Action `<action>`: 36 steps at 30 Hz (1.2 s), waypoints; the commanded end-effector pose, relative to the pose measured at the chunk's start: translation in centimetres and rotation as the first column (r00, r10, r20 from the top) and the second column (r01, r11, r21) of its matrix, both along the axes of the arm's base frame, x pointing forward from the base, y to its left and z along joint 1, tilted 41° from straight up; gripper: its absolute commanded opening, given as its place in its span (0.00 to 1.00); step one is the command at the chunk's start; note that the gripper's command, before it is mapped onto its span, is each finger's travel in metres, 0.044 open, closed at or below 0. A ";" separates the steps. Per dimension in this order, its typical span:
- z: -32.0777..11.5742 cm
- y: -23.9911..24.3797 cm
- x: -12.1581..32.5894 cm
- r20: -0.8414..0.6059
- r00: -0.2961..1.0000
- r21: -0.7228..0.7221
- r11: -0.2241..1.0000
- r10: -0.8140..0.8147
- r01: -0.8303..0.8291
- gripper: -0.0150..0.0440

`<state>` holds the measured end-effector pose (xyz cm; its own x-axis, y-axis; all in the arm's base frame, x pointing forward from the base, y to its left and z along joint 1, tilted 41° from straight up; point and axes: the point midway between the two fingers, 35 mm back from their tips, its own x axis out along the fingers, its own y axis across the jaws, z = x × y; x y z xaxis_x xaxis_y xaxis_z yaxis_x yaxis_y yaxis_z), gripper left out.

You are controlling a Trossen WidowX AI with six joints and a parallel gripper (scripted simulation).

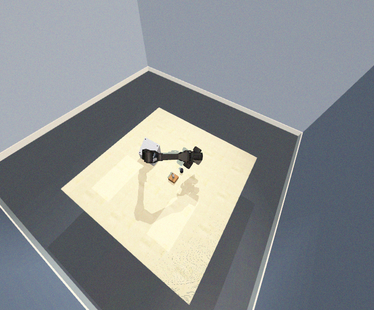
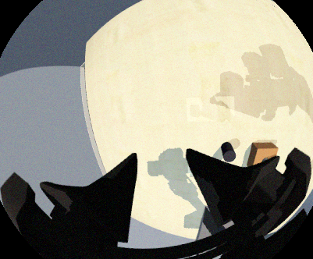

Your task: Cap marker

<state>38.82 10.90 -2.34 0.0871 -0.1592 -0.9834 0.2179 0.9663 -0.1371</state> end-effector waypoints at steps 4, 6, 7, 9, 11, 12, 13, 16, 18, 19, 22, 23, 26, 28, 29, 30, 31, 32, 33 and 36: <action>0.2 -7.6 -7.0 0.234 0.833 -0.419 0.721 -0.501 0.551 0.67; 0.4 -8.0 -7.4 0.248 0.825 -0.426 0.708 -0.507 0.563 0.67; 0.5 -8.1 -7.5 0.249 0.825 -0.427 0.707 -0.507 0.564 0.67; 0.5 -8.1 -7.5 0.249 0.825 -0.427 0.707 -0.507 0.564 0.67; 0.5 -8.1 -7.5 0.249 0.825 -0.427 0.707 -0.507 0.564 0.67; 0.5 -8.1 -7.5 0.249 0.825 -0.427 0.707 -0.507 0.564 0.67; 0.5 -8.1 -7.5 0.249 0.825 -0.427 0.707 -0.507 0.564 0.67; 0.5 -8.2 -7.6 0.249 0.825 -0.427 0.707 -0.507 0.564 0.67; 0.5 -8.2 -7.6 0.249 0.825 -0.427 0.707 -0.507 0.564 0.67; 0.5 -8.2 -7.6 0.249 0.825 -0.427 0.707 -0.507 0.564 0.67; -1.3 -9.7 -7.7 0.250 0.825 -0.427 0.707 -0.507 0.564 0.67; -1.9 -10.2 -7.8 0.250 0.825 -0.427 0.707 -0.507 0.564 0.67; -2.1 -10.4 -7.8 0.250 0.825 -0.428 0.706 -0.507 0.564 0.67; -2.2 -10.5 -7.8 0.250 0.825 -0.428 0.706 -0.507 0.564 0.67; -2.5 -10.8 -7.9 0.250 0.825 -0.428 0.706 -0.507 0.564 0.67; -2.9 -11.1 -7.9 0.250 0.825 -0.428 0.706 -0.507 0.564 0.67; -3.1 -11.4 -8.0 0.250 0.825 -0.428 0.706 -0.507 0.564 0.67; -3.2 -11.5 -8.0 0.250 0.825 -0.428 0.706 -0.507 0.564 0.67; -3.2 -11.5 -8.0 0.250 0.825 -0.428 0.706 -0.507 0.564 0.67; -3.3 -11.6 -8.0 0.250 0.825 -0.428 0.706 -0.507 0.564 0.67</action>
